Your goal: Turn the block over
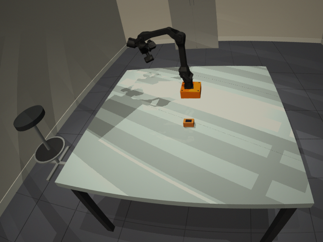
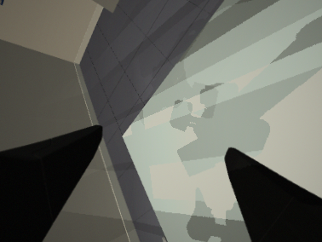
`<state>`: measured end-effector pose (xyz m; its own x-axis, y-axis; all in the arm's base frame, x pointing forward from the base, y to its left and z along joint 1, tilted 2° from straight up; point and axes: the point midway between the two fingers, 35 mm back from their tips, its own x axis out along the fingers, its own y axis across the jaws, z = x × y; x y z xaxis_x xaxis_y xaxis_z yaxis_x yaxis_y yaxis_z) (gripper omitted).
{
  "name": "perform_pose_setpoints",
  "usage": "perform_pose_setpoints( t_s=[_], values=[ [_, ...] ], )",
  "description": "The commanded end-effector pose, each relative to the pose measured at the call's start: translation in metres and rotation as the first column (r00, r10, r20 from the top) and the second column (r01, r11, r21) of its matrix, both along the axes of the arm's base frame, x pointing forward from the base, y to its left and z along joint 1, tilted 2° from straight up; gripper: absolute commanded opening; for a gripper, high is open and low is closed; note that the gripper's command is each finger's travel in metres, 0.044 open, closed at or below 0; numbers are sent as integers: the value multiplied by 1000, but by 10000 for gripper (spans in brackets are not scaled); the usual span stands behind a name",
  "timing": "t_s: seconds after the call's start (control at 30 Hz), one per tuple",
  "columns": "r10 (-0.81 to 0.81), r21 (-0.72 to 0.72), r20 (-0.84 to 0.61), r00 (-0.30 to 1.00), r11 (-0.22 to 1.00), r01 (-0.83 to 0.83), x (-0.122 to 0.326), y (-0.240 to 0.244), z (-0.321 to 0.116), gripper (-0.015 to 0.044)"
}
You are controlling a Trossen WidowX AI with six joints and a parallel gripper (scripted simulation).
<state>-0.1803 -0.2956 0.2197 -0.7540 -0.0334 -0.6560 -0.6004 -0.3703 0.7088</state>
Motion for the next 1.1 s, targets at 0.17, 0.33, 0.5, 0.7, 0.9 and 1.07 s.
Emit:
perform_pose_setpoints(
  t_s=[0.17,0.33,0.5,0.7,0.9,1.07],
  values=[
    [579,276,177,796,747,-605,116,-47,-30,440],
    [829,386,329,453,320,-866,203,-53,-49,440],
    [889,420,453,61,-153,-894,288,-38,-64,440],
    [746,402,574,-338,-616,-677,372,1,-81,440],
    [322,298,700,-637,-943,-150,453,75,-101,440],
    [-97,192,741,-664,-918,348,500,154,-115,440]
  ],
)
